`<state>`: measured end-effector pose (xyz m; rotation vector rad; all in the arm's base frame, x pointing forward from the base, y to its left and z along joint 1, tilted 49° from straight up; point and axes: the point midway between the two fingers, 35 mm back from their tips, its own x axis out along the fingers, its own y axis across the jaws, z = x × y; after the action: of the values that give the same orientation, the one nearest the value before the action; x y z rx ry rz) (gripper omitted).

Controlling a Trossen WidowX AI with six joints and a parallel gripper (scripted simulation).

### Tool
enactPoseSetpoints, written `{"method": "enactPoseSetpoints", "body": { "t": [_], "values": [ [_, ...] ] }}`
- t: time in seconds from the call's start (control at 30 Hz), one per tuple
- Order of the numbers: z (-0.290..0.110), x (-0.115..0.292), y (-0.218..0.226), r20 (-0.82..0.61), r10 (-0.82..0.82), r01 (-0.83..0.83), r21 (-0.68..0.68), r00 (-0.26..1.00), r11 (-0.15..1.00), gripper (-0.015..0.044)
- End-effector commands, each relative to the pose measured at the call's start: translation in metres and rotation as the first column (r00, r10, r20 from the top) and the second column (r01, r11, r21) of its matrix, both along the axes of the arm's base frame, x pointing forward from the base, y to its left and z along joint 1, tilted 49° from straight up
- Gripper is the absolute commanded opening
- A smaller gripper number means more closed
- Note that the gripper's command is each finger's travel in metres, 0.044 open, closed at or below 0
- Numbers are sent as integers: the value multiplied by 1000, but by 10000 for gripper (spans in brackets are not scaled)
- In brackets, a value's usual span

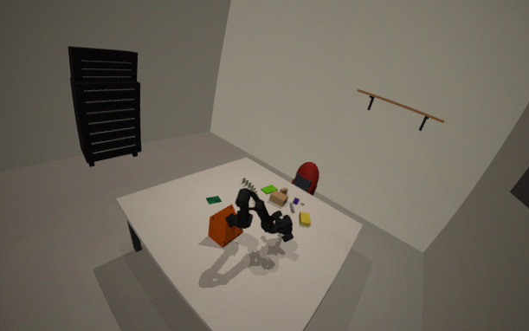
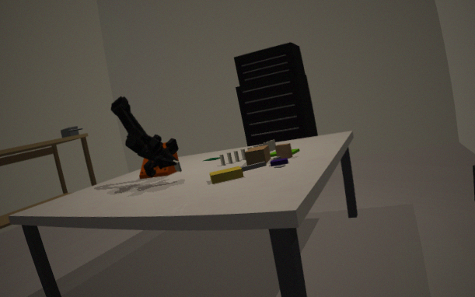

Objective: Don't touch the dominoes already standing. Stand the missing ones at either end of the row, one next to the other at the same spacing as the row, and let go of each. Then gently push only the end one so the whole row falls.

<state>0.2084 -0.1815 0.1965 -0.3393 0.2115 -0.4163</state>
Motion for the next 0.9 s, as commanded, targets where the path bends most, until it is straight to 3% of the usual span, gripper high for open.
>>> {"method": "enactPoseSetpoints", "body": {
  "t": [0.0,0.47,0.87],
  "values": [
    [2,-7,6,26,32,-30,-92,999,995,27],
    [5,-34,37,35,143,-108,-485,989,868,27],
    [4,-35,38,31,147,-111,-503,989,857,27]
  ]
}}
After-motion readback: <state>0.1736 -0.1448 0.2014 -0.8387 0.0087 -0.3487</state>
